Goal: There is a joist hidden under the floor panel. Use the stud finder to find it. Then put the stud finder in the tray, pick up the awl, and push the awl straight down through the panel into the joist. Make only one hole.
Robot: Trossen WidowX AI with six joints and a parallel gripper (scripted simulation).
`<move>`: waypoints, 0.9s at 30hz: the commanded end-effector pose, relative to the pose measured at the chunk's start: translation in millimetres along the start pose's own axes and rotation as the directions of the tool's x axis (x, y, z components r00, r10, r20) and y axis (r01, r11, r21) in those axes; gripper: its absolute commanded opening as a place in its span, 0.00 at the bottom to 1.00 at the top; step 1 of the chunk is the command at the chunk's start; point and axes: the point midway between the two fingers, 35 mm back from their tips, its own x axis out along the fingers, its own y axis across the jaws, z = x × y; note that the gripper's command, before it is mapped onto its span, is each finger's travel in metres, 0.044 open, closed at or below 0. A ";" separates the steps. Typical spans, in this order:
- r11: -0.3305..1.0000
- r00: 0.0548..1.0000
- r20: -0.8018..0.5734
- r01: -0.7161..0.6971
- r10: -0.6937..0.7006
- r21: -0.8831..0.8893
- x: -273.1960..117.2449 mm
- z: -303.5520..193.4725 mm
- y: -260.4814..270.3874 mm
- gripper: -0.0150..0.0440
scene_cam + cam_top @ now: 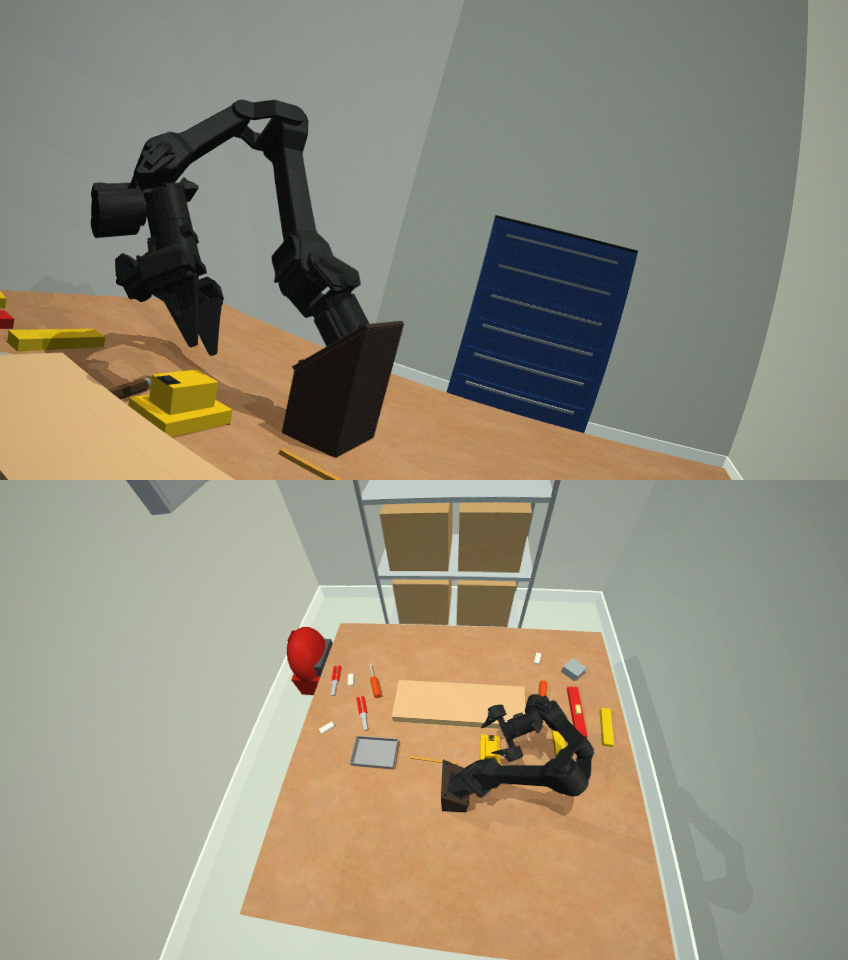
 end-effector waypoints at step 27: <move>0.395 0.747 0.661 0.628 -0.069 -0.670 16.1 11.0 -4.4 1.00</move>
